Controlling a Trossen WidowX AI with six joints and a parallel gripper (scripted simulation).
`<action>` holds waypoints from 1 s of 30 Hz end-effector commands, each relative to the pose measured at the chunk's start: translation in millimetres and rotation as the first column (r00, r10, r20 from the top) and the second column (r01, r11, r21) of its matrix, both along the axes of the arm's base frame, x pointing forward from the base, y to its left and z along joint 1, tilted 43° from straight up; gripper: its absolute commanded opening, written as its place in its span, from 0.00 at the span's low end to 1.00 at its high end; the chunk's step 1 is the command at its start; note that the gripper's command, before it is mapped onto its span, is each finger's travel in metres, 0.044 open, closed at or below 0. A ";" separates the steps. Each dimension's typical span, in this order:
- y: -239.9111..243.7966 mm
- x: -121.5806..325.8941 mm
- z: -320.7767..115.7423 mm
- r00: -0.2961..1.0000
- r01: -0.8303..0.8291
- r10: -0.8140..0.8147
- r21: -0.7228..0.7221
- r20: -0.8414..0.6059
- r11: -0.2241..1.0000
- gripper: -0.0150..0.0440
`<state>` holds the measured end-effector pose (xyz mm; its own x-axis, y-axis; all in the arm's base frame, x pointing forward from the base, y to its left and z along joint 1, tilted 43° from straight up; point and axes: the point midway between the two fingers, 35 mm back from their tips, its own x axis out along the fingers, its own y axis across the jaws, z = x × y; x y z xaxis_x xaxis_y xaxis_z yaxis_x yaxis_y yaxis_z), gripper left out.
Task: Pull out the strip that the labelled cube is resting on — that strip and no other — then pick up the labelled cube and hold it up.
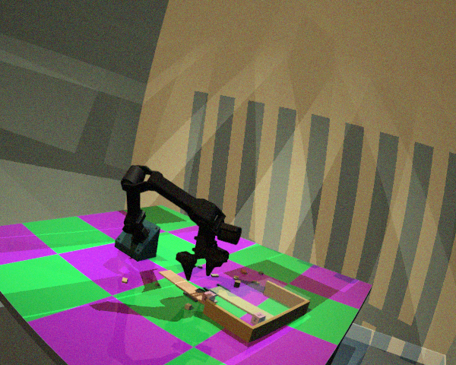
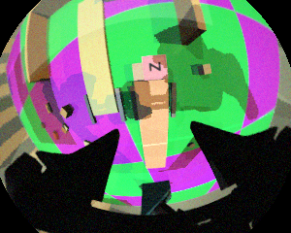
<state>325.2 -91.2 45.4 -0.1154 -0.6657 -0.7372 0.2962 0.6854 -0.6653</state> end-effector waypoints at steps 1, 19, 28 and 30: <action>-5.4 13.8 4.4 1.000 0.001 -0.001 -0.004 -0.001 1.000 1.00; -23.2 64.2 19.5 1.000 0.001 -0.001 -0.006 0.003 1.000 0.96; -32.1 63.5 9.7 1.000 0.000 0.000 -0.006 0.003 1.000 0.68; -34.3 63.2 7.2 1.000 0.000 0.000 -0.006 0.003 1.000 0.68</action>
<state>390.9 -120.2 58.6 -0.1042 -0.6673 -0.7374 0.3049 0.6843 -0.6624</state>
